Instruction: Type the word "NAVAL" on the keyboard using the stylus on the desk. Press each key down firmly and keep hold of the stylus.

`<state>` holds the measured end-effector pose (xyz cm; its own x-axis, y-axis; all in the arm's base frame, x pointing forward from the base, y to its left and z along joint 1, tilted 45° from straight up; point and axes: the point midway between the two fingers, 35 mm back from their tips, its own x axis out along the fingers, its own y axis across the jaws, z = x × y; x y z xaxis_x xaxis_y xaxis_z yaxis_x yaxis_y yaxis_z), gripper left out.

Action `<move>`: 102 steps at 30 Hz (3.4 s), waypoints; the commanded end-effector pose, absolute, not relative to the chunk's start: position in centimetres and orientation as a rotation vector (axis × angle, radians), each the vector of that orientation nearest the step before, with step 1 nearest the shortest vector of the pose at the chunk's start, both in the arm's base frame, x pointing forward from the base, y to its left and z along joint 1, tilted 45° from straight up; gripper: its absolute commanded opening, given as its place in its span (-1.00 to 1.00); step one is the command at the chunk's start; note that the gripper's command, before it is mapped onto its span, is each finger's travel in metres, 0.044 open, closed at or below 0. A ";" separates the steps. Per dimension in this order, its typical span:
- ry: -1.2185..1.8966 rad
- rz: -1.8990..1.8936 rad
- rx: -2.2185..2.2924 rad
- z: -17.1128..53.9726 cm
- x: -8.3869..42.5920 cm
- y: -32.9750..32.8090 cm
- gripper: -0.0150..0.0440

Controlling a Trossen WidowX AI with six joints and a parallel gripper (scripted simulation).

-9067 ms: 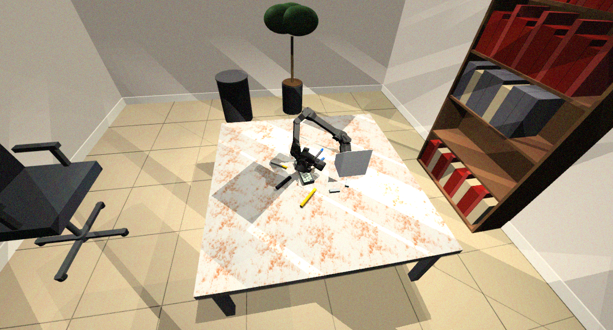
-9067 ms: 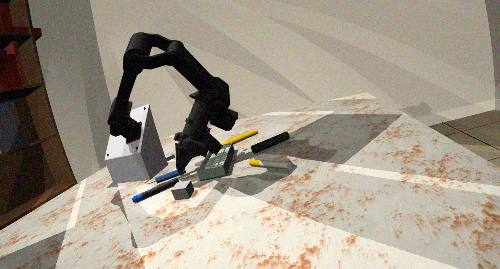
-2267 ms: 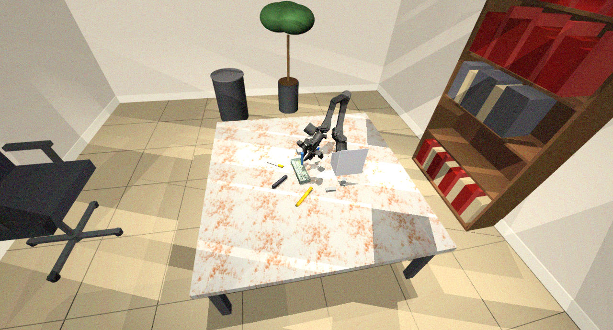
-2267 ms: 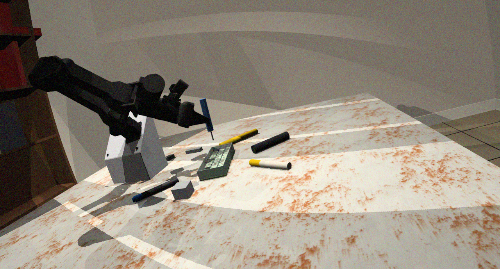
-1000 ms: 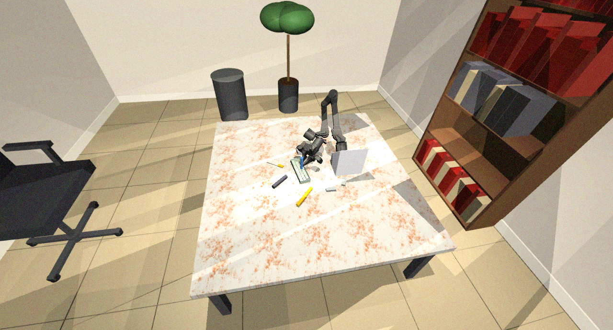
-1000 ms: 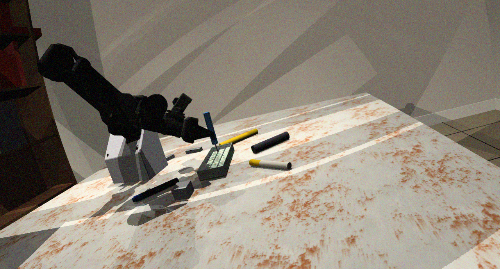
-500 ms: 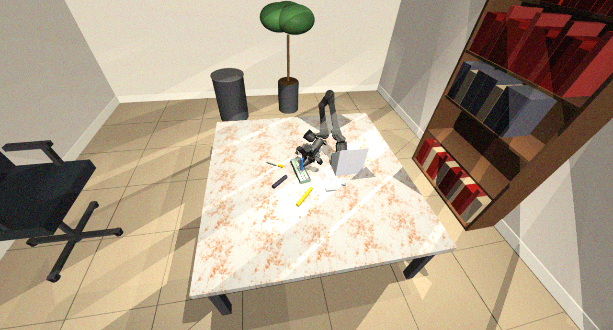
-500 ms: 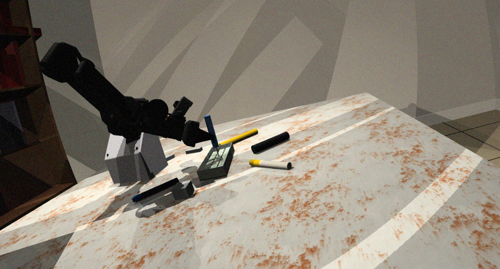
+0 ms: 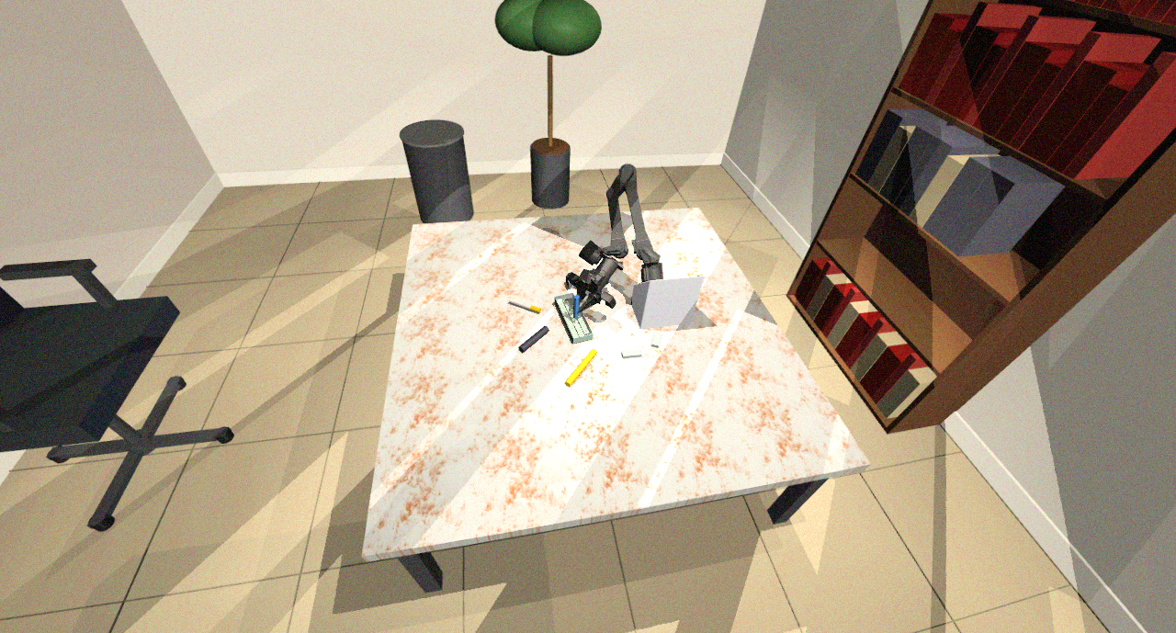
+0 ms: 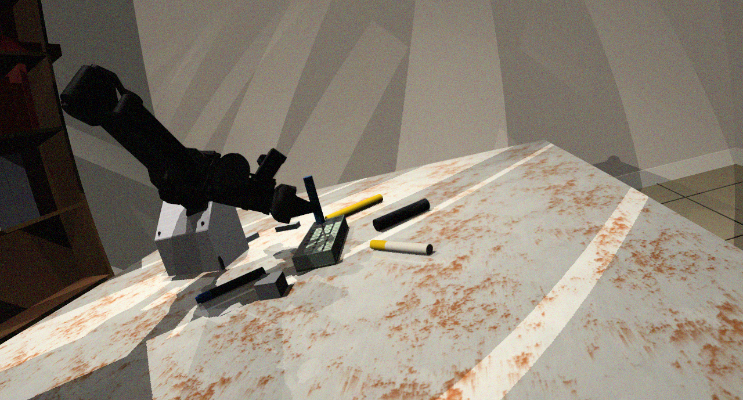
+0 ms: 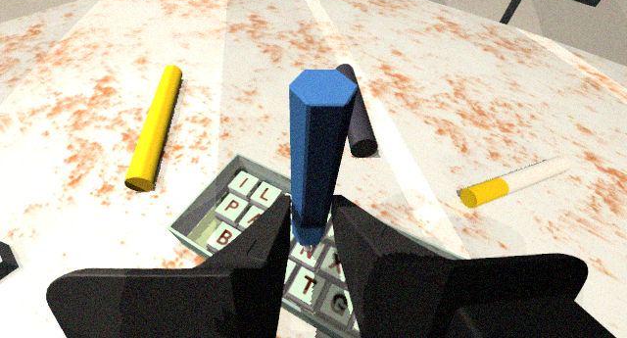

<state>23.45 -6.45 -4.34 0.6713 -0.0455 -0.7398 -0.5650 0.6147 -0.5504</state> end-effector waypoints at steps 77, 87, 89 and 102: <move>0.790 0.341 -0.875 -5.9 23.3 -2.4 -0.22; 0.790 0.341 -0.875 -6.5 23.2 -3.0 -0.22; 0.790 0.341 -0.875 -6.6 23.2 -3.0 -0.22; 0.790 0.341 -0.875 -7.0 23.1 -3.5 -0.22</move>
<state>23.12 -3.47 -6.91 0.6737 -0.0474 -0.7375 -0.5627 0.6140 -0.5534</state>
